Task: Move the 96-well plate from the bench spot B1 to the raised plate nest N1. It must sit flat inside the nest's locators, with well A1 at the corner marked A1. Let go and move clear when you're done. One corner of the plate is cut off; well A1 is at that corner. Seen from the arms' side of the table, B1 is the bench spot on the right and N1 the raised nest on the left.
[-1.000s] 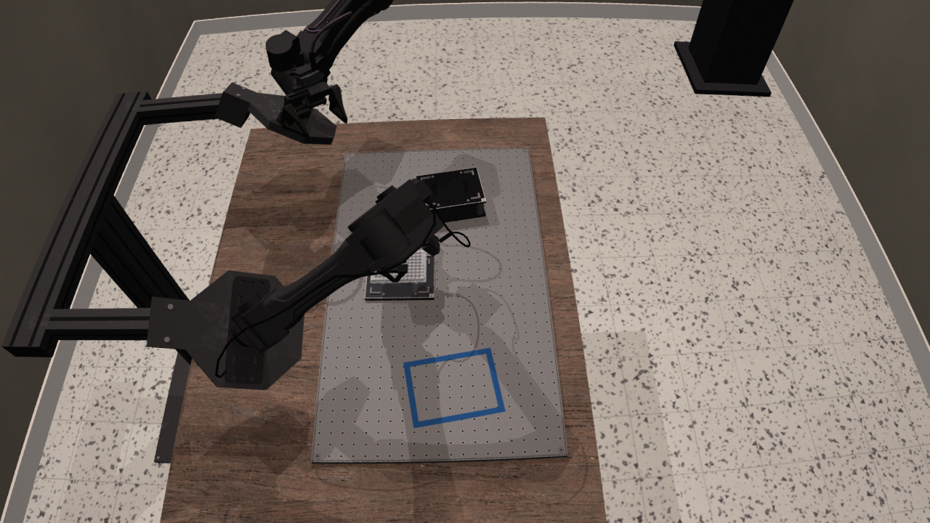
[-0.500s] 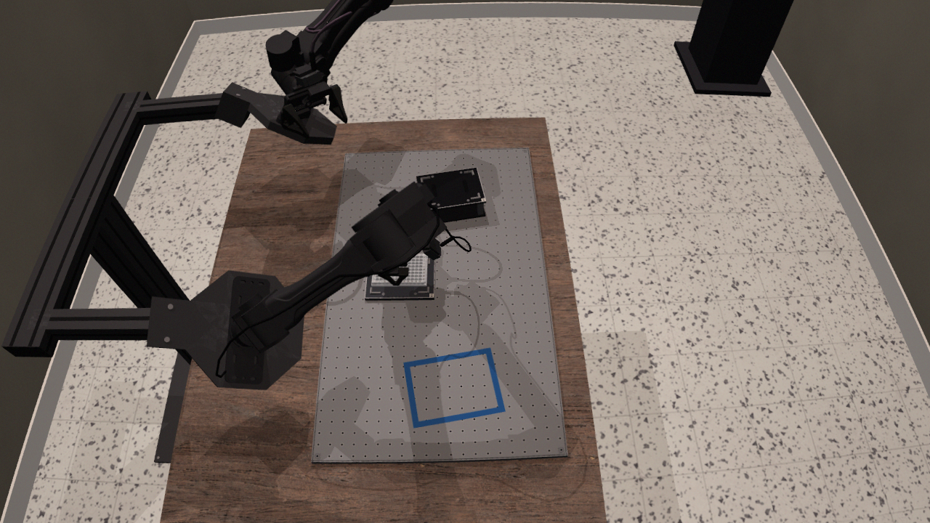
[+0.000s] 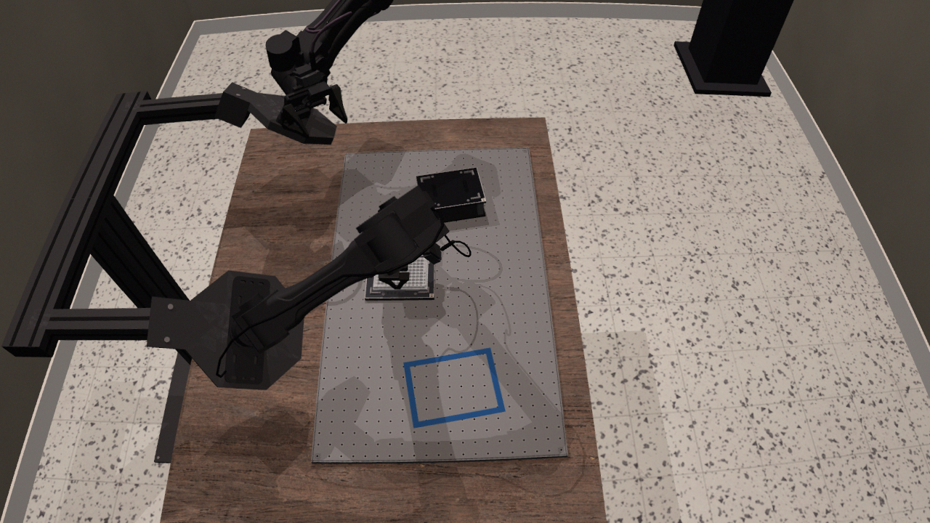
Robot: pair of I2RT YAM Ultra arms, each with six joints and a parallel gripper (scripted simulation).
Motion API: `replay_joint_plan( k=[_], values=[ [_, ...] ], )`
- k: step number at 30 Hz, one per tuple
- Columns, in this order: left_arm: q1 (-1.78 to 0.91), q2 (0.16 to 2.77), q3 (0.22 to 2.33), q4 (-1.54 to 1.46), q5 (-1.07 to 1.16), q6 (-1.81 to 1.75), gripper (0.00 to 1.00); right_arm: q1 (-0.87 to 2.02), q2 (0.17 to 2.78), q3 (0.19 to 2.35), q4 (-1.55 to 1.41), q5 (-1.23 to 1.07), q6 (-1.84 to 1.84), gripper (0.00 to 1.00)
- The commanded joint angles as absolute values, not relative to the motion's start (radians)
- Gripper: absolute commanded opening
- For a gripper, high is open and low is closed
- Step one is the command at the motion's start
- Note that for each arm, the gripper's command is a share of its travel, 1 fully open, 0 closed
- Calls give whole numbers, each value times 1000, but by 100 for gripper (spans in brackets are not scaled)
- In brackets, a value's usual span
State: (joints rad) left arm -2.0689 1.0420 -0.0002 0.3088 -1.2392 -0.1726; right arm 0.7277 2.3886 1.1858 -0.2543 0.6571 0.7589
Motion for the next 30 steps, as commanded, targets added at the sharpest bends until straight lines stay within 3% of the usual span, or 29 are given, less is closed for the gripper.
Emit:
replay_joint_plan(
  k=[1, 18, 20, 30],
  values=[
    [-2076, 1033, 7, 304, -1243, -174, 100, 722, 2409, 1171, -202, 651, 724, 79],
    [-2076, 1033, 7, 304, -1243, -174, 100, 726, 2400, 1205, -257, 662, 742, 79],
    [-2076, 1033, 7, 304, -1243, -174, 100, 726, 2400, 1205, -252, 662, 742, 100],
    [-2076, 1033, 7, 304, -1243, -174, 100, 765, 2363, 1173, -308, 675, 780, 100]
  ],
)
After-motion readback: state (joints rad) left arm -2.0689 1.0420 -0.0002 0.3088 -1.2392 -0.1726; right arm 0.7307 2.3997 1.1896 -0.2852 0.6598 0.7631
